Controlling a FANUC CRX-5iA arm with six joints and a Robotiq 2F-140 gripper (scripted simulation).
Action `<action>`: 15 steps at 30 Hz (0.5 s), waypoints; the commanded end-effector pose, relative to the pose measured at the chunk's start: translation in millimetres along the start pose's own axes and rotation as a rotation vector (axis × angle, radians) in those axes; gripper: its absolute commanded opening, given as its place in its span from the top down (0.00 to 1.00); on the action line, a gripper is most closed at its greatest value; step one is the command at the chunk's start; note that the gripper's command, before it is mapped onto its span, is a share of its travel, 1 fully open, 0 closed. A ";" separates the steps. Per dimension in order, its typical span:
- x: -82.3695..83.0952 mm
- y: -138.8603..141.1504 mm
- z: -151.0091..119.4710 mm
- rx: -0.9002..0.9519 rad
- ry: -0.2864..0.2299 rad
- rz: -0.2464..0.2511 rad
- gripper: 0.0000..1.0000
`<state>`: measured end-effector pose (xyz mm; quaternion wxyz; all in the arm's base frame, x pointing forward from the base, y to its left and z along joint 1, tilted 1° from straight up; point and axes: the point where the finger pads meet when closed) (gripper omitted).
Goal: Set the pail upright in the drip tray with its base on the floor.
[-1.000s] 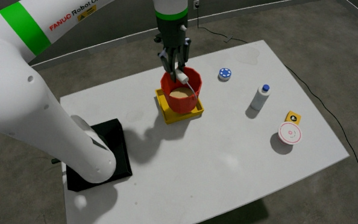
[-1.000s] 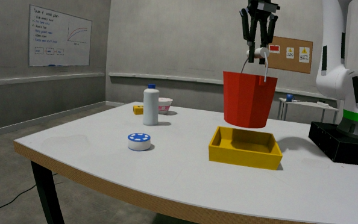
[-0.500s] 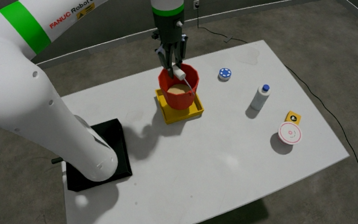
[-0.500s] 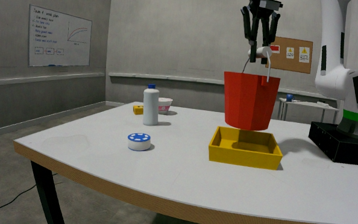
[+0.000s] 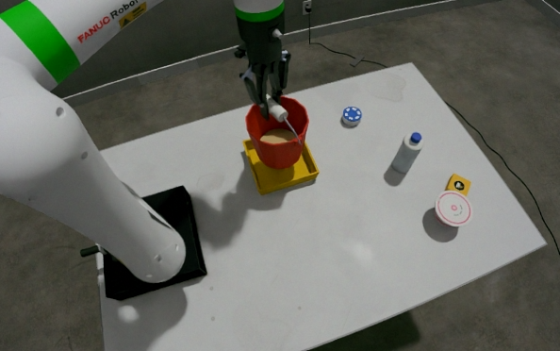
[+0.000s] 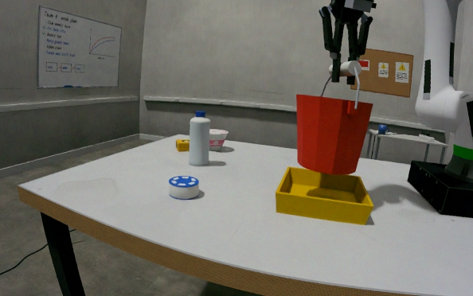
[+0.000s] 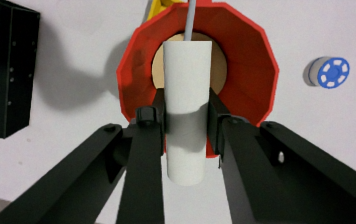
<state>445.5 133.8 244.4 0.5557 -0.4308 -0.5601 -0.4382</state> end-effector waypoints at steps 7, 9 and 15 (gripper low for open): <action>0.8 0.5 4.1 0.000 0.000 -0.002 0.90; 0.8 0.6 4.5 0.000 0.000 -0.002 0.90; 0.8 0.6 6.0 0.000 0.000 -0.002 0.90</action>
Point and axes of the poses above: the point where the finger pads meet when closed, its own x axis back along the fingers, its own y axis across the jaws, z = x × y, and after that the axes turned 7 degrees about -x, right-handed
